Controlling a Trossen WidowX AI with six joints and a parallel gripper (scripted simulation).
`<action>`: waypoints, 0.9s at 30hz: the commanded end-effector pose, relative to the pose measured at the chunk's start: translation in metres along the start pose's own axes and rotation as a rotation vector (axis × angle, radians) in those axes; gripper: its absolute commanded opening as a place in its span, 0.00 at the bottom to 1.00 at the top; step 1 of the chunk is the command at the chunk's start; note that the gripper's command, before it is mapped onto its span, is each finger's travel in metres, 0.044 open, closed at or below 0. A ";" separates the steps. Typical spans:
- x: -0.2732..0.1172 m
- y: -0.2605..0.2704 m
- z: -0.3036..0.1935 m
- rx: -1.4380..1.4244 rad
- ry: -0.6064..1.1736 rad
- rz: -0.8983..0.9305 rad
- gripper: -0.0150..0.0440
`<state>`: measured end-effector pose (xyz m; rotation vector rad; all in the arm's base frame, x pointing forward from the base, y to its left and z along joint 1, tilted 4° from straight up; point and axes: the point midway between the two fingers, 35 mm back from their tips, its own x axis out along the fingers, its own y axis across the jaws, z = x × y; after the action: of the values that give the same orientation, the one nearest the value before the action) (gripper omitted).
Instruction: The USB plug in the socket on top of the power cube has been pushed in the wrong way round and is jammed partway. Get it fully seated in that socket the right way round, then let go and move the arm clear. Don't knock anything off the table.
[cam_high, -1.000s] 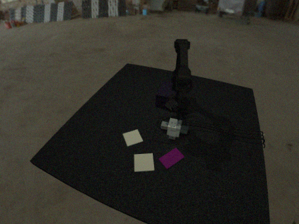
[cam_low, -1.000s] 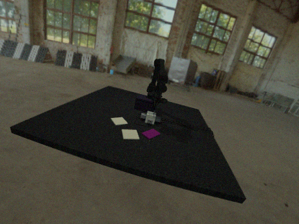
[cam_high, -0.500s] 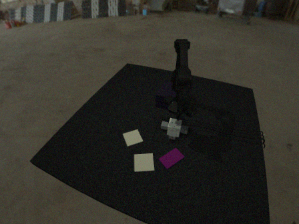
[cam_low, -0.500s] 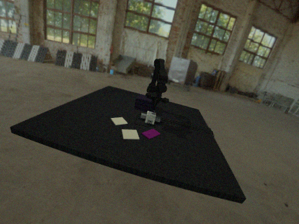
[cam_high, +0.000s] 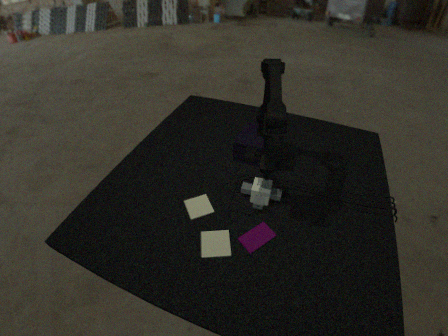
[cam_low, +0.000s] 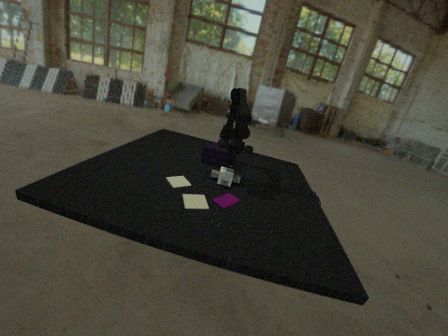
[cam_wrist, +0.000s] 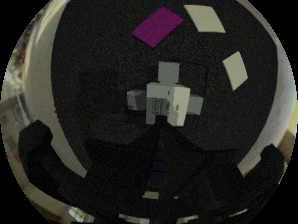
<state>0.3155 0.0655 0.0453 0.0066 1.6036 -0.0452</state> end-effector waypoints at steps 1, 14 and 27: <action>0.000 0.000 0.000 -0.097 0.001 0.000 0.25; 0.000 0.000 0.000 -0.437 0.001 0.000 0.25; 0.000 0.000 0.000 -0.777 0.001 0.000 0.25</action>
<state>0.3155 0.0655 0.0453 -0.5392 1.5457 0.5206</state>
